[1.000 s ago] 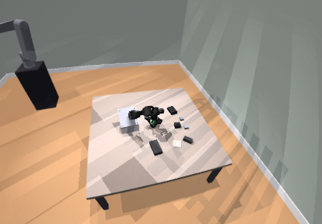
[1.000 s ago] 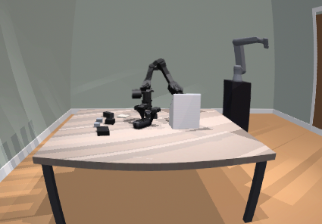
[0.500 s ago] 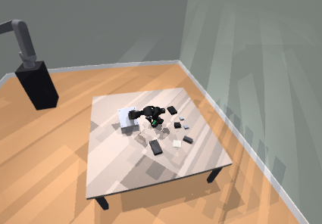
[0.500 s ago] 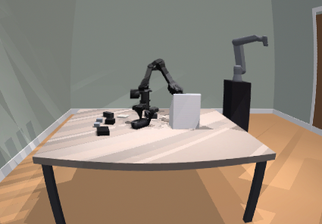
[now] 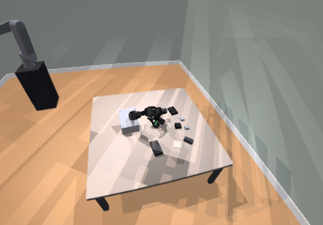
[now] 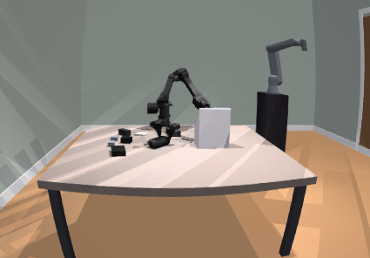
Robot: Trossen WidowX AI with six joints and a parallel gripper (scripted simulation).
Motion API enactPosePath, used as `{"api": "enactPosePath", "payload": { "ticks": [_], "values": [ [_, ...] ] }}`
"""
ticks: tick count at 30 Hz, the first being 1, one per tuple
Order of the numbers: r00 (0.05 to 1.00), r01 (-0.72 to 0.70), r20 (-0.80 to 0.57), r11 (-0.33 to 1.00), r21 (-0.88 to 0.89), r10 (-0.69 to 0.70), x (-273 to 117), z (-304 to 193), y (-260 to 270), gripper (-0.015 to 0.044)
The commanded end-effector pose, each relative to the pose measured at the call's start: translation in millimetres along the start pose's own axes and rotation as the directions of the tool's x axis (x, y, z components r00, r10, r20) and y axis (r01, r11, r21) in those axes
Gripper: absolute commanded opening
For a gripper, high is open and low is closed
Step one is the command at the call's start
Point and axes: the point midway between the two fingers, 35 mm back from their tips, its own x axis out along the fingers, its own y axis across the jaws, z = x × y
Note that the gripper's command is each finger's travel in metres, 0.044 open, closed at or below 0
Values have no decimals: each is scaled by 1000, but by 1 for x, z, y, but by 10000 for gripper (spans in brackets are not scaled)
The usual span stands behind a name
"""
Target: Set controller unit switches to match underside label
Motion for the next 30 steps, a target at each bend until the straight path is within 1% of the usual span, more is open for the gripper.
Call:
{"api": "enactPosePath", "payload": {
  "ticks": [1,13,26,30],
  "values": [
    [1000,9,8,1000,13,-9,-1,6,-8,0],
    [1000,9,8,1000,13,-10,-1,10,-13,0],
    [1000,0,1,1000,1,0,-3,6,-8,341],
    [1000,8,9,1000,13,-8,-47,6,-7,440]
  ]
}}
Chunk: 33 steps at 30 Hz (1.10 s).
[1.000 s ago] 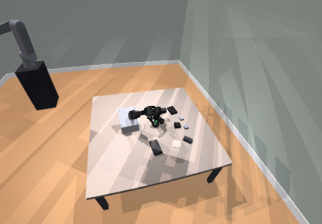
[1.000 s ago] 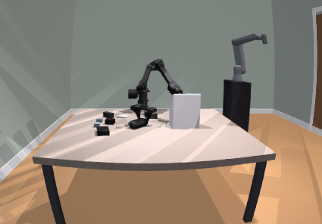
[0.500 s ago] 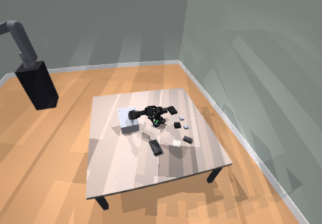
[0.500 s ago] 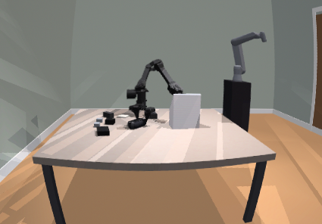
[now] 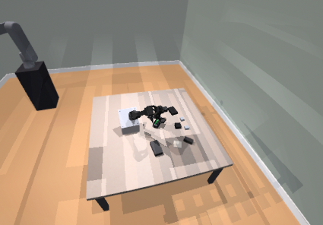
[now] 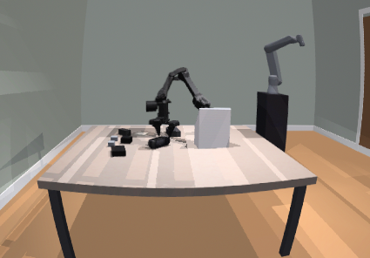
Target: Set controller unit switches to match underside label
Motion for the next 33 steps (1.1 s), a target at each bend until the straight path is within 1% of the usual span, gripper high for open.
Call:
{"api": "enactPosePath", "payload": {
  "ticks": [1,11,13,19,28,33],
  "values": [
    [999,26,25,999,23,-27,-34,2,-5,440],
    [999,26,25,999,23,-27,-34,2,-5,440],
    [999,23,27,999,25,-24,-31,8,1,387],
    [999,23,27,999,29,-24,-11,50,46,230],
    [999,25,27,999,29,-25,-10,51,47,0],
    [999,25,27,999,29,-25,-10,51,47,0]
  ]
}}
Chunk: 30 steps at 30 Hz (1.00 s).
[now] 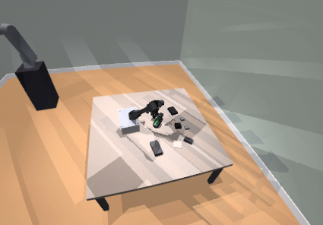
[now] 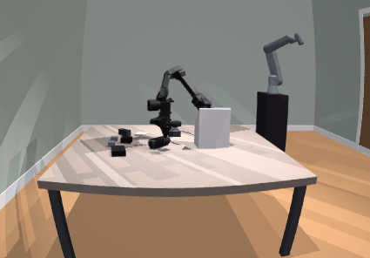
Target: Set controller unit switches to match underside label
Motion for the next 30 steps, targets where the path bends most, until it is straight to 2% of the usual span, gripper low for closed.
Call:
{"api": "enactPosePath", "payload": {
  "ticks": [1,19,21,24,30],
  "values": [
    [1000,-3,-4,1000,-1,3,2,0,2,0],
    [1000,-2,-3,1000,-3,2,1,0,1,0],
    [1000,-3,-2,1000,-3,3,-10,1,1,53],
    [1000,-3,-2,1000,-3,3,-47,1,1,131],
    [1000,-3,-2,1000,-3,3,-50,0,1,289]
  ]
}}
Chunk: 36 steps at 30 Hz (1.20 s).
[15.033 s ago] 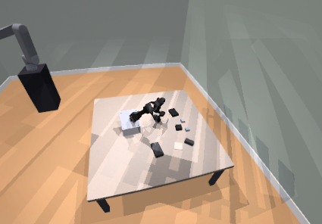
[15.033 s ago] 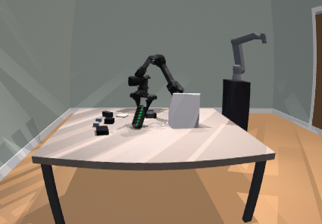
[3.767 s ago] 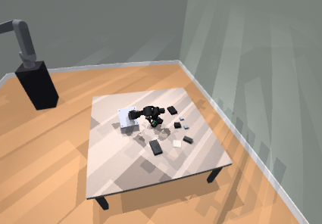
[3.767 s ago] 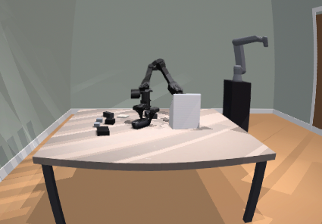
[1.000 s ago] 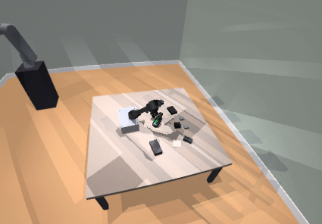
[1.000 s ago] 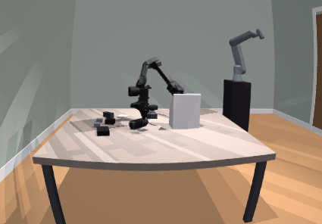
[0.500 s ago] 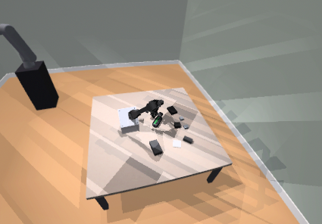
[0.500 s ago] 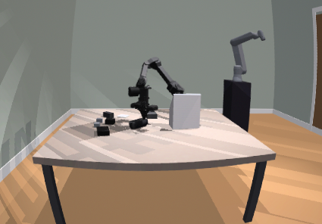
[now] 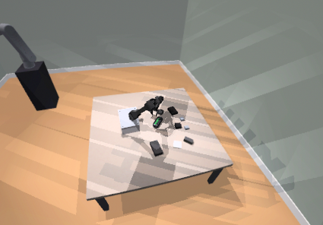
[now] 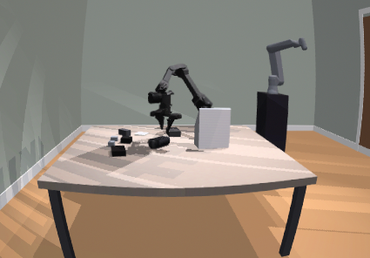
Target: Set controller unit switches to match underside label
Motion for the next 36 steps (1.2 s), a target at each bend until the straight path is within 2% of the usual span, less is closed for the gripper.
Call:
{"api": "enactPosePath", "payload": {
  "ticks": [1,2,15,28,36],
  "values": [
    [1000,-4,2,1000,8,4,-6,0,-1,315],
    [1000,-5,2,1000,8,5,-6,0,-1,341],
    [1000,-5,2,1000,8,5,-6,0,-1,0],
    [1000,-5,2,1000,8,5,-6,0,-1,0],
    [1000,-2,0,1000,3,2,-5,0,-1,210]
  ]
}}
